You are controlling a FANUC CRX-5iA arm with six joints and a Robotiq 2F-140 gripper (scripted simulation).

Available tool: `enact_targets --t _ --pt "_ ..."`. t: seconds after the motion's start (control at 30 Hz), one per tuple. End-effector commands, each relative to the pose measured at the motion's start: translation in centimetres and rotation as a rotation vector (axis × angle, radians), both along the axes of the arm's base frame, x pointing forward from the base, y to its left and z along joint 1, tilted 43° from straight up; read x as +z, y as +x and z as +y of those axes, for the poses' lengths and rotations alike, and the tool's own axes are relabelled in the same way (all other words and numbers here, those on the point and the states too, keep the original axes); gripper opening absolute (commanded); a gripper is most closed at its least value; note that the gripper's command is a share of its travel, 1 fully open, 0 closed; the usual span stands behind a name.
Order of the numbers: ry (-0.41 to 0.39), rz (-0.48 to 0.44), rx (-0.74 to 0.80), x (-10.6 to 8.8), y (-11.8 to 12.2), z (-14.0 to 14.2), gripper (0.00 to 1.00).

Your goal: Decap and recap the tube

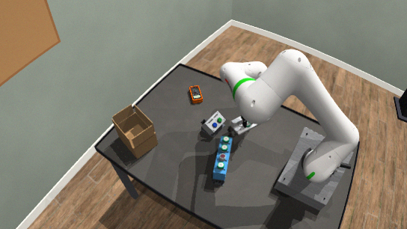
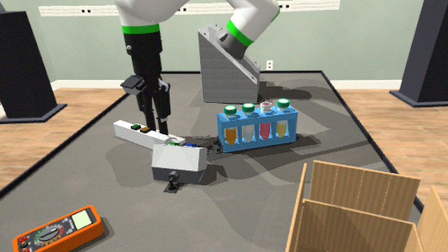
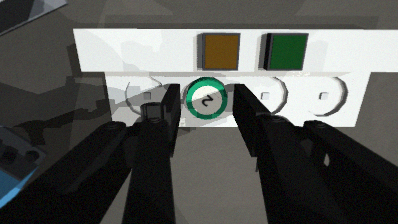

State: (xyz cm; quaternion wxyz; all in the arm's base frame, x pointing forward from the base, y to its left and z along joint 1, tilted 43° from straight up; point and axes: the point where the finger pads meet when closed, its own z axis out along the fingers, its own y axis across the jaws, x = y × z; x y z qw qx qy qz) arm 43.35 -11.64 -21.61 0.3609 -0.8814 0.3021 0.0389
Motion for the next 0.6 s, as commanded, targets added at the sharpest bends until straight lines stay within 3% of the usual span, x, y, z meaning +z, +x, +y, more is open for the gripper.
enact_targets --t 0.0,0.57 --pt "-0.001 -0.001 -0.001 0.0 0.0 -0.1 0.36" --pt "-0.002 -0.001 -0.001 5.6 -1.1 -5.0 0.36"
